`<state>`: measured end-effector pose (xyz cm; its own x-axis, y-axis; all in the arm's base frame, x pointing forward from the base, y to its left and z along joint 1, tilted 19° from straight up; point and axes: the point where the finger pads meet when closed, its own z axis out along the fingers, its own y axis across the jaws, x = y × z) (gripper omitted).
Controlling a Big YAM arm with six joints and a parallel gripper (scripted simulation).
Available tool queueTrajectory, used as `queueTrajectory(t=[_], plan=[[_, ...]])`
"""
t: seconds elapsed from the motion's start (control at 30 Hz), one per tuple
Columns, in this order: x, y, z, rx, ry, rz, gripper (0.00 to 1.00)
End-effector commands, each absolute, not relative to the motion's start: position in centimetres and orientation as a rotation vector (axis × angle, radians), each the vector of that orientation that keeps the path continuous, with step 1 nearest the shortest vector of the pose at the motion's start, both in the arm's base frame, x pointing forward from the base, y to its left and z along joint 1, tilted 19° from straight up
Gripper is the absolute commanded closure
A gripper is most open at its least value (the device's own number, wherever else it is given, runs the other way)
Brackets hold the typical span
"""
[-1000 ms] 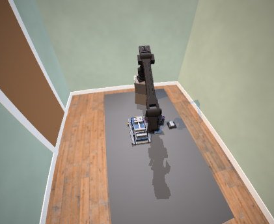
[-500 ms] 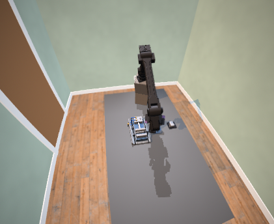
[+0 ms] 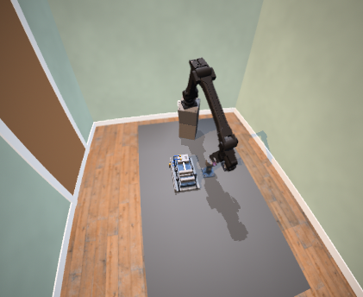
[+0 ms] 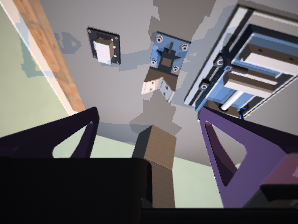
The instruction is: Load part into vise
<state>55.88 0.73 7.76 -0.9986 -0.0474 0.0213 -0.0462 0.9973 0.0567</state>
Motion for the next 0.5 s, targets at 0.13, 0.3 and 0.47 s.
queueTrajectory(t=[0.13, 0.3, 0.47], plan=[[55.6, 5.5, 5.4, 0.629, -3.127, 0.014, 0.00], [54.9, 8.0, 4.4, 0.879, -3.096, 0.088, 0.00], [53.7, 10.7, 2.5, 1.164, -3.014, 0.174, 0.00]])
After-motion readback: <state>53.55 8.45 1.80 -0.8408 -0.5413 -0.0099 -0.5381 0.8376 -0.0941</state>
